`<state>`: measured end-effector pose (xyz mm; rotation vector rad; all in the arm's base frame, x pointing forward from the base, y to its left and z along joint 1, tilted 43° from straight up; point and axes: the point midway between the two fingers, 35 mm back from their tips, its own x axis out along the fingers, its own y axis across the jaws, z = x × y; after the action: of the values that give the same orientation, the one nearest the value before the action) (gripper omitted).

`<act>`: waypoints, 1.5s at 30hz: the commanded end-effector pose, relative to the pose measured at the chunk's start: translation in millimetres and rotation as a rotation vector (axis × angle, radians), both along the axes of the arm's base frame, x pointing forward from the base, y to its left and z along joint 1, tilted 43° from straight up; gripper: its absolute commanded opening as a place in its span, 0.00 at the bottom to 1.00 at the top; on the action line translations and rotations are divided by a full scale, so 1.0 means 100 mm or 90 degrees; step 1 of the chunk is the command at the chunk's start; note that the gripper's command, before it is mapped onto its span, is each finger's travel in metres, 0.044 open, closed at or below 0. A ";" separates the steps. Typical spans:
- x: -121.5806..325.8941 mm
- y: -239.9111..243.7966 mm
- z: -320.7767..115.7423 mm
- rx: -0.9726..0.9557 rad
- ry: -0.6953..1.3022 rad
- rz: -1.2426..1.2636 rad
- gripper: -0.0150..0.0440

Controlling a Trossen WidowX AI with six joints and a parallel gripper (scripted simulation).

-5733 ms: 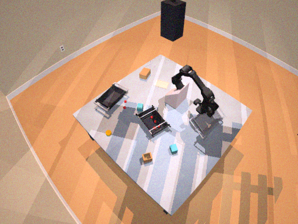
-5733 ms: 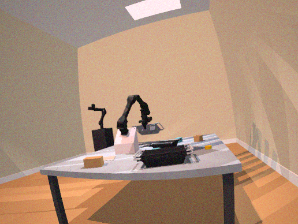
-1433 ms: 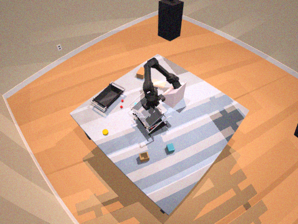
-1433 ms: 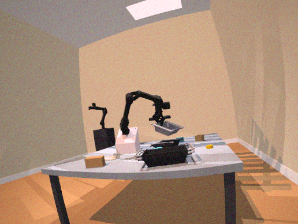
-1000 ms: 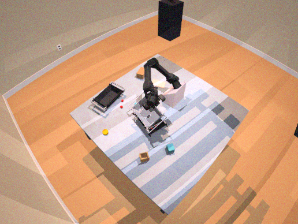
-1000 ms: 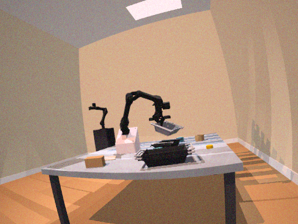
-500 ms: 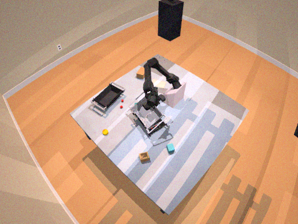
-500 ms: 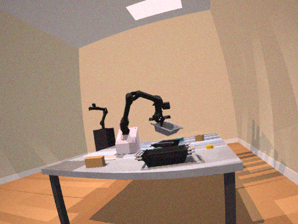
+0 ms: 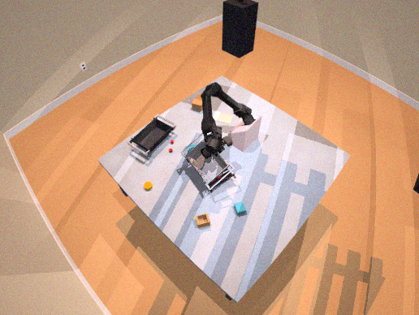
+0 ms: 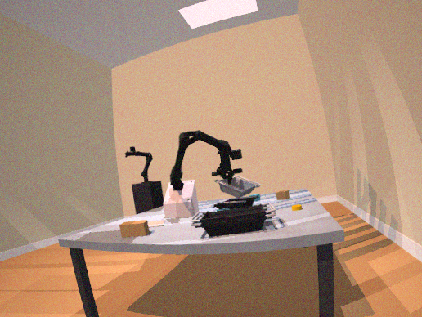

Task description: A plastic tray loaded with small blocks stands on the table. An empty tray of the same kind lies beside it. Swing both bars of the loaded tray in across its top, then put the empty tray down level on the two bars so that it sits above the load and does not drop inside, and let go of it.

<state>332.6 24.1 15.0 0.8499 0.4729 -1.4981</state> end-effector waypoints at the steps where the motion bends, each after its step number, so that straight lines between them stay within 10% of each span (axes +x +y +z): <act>1: 0.02 -0.04 -0.05 -0.004 -0.005 0.010 0.25; 45: -0.13 -0.24 -0.31 -0.006 -0.005 0.010 0.25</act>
<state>324.8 2.7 -13.5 0.8494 0.4549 -1.4679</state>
